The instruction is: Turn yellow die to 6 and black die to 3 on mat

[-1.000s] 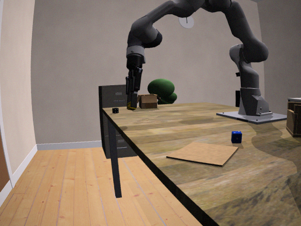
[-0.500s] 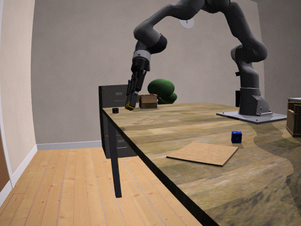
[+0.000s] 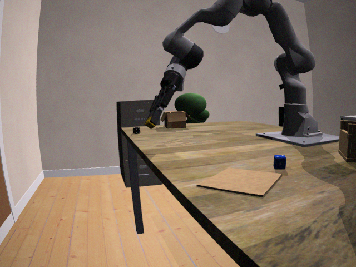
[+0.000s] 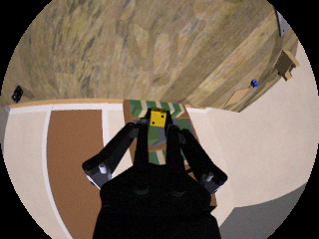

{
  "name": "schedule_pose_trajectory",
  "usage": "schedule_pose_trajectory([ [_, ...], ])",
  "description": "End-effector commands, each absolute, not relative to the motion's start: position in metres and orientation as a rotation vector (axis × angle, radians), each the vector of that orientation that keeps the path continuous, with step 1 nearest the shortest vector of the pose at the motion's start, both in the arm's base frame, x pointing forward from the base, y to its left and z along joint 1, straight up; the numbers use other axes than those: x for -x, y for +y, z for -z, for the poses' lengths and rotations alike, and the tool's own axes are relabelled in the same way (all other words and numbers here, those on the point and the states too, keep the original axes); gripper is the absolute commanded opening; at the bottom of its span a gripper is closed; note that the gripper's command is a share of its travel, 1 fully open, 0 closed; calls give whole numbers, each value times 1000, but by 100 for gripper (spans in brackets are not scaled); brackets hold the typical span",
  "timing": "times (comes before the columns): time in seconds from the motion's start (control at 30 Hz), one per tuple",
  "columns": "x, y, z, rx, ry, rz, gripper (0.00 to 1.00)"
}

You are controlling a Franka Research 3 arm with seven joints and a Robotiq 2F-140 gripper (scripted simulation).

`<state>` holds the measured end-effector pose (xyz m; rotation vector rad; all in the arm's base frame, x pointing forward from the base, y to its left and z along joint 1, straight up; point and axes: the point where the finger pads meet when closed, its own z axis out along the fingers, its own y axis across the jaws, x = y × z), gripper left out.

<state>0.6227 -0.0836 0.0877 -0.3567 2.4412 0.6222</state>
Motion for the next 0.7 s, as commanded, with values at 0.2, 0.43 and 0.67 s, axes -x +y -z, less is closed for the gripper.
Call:
schedule_pose_trajectory([
  [0.2, -627, -96, -94, 445, 2237, -495, 24],
  [0.43, -626, -106, -96, 413, 2178, -437, 24],
  [0.67, -622, -121, -97, 368, 2115, -348, 24],
])
